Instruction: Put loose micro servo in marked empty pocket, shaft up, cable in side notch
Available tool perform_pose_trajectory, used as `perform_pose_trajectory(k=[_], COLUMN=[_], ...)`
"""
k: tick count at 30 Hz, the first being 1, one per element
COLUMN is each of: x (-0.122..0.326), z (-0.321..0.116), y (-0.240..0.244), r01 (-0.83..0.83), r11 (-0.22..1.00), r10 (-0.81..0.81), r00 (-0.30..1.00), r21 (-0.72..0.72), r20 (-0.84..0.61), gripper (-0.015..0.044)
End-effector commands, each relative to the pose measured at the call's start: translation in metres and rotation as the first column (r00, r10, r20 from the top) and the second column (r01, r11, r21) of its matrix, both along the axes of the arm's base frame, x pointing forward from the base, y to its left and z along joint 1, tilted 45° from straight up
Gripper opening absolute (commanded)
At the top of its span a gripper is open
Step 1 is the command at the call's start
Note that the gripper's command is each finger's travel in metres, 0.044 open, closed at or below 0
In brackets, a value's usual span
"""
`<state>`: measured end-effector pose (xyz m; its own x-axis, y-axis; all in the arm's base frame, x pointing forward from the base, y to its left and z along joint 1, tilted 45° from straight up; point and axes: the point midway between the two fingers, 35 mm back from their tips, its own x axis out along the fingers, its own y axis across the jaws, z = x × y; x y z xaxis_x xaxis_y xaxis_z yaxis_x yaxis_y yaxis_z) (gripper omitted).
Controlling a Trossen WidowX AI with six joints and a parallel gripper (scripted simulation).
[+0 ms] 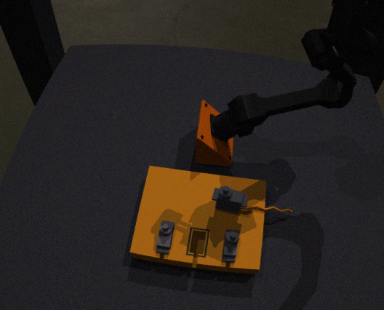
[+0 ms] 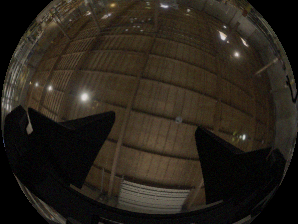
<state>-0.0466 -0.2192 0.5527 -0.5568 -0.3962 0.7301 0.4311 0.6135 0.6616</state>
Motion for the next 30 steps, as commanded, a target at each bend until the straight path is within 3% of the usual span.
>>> perform_pose_trajectory(k=[1, 17, 30], x=[0.000, 0.043, 0.089], z=[0.000, -0.022, -0.055], y=[-0.001, -0.057, -0.107], r01=[0.001, 0.078, 0.247], r11=[1.000, 0.946, 0.811], r10=[-0.001, 0.002, 0.092], r00=[1.000, 0.969, 0.842], r21=[0.004, 0.315, 0.530], r20=[-0.002, -0.246, -0.532], gripper=[0.0426, 0.0440, 0.0440])
